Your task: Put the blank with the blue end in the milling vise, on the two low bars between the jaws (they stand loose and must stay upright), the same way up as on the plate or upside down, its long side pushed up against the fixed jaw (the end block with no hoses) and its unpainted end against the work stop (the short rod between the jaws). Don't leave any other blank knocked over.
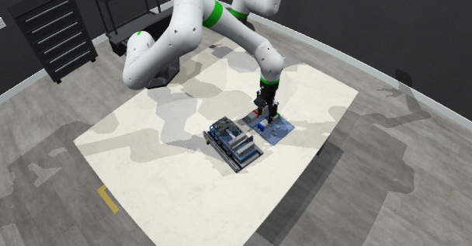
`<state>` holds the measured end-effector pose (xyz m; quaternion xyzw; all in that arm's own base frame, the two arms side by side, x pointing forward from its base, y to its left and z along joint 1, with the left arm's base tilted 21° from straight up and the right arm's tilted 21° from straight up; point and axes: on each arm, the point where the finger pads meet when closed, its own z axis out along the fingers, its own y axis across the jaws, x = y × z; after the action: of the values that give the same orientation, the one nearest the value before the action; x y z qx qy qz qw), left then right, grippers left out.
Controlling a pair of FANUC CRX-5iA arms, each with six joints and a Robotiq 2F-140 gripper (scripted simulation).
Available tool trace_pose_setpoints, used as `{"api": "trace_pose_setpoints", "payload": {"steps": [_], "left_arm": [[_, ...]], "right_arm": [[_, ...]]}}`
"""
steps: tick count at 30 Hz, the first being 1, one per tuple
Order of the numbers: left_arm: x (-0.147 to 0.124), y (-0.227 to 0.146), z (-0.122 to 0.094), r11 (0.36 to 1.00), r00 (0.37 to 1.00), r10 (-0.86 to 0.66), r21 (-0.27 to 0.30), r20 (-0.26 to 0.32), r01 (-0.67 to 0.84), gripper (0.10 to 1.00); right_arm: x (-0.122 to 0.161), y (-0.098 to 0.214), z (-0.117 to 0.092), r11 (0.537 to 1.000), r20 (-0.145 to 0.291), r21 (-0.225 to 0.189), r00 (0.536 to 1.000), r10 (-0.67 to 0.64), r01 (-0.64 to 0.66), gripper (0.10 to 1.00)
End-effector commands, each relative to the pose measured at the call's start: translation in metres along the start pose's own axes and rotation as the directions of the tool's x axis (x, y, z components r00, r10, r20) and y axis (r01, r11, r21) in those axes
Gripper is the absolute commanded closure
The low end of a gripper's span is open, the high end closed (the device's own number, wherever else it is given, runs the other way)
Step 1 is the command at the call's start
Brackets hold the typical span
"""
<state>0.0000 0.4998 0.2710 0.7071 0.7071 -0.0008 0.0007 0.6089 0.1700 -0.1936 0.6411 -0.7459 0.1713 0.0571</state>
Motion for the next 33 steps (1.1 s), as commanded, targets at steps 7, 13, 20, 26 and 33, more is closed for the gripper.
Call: {"api": "trace_pose_setpoints", "payload": {"steps": [7,13,20,26,33], "left_arm": [[0.0002,0.0001,-0.0010,1.000,1.000,0.000,0.000,-0.002,0.000,0.098],[0.0002,0.0001,-0.0010,1.000,1.000,0.000,0.000,-0.002,0.000,0.098],[0.0002,0.0001,-0.0010,1.000,1.000,0.000,0.000,-0.002,0.000,0.098],[0.0002,0.0001,-0.0010,1.000,1.000,0.000,0.000,-0.002,0.000,0.098],[0.0002,0.0001,-0.0010,1.000,1.000,0.000,0.000,-0.002,0.000,0.098]], "right_arm": [[-0.0011,-0.0001,-0.0034,1.000,0.001,0.002,1.000,0.000,0.000,0.573],[-0.0014,0.0005,-0.0053,1.000,0.001,0.001,1.000,0.000,0.000,0.573],[-0.0017,0.0010,-0.0067,1.000,0.001,0.001,1.000,0.000,0.000,0.573],[-0.0020,0.0012,-0.0078,1.000,0.001,0.001,1.000,0.000,0.000,0.573],[-0.0022,0.0016,-0.0090,1.000,0.001,0.001,1.000,0.000,0.000,0.573]]}}
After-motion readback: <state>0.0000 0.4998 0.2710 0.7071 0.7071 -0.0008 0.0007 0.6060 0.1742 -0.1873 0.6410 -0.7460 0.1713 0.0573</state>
